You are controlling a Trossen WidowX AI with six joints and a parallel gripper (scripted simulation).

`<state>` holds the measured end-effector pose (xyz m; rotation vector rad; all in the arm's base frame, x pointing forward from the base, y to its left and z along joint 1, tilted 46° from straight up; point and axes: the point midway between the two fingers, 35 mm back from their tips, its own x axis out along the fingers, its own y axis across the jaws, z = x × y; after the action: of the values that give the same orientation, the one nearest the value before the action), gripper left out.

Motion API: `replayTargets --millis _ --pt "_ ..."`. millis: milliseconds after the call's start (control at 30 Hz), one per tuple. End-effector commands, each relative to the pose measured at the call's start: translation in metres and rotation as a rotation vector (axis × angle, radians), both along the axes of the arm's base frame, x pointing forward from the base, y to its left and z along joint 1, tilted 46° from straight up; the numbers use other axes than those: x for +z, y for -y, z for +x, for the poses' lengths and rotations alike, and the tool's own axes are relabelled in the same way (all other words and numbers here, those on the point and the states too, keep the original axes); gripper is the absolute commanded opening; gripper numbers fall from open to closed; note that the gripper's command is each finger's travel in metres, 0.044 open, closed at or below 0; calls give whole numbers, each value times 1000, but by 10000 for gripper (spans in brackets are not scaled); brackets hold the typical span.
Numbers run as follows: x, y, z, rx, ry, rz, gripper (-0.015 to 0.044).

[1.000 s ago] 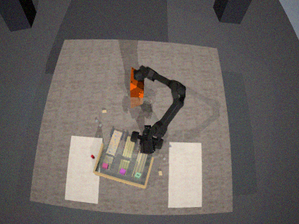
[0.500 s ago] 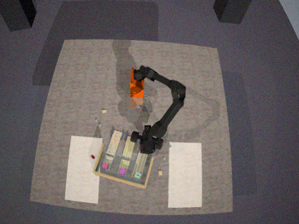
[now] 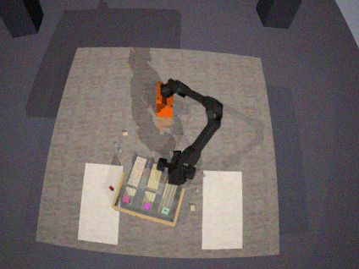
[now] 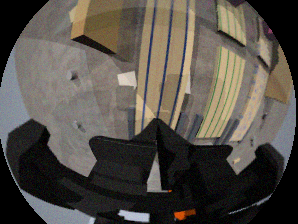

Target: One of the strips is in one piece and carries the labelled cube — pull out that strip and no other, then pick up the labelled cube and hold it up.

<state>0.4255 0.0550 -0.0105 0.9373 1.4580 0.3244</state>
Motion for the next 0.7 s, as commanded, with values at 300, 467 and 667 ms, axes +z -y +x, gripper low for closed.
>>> replayTargets --millis 300,467,667 --pt "-2 -3 2 3 -4 -2 0" --pt "-2 -4 4 3 -4 -2 0" --pt "-3 -4 7 3 -3 -1 0"
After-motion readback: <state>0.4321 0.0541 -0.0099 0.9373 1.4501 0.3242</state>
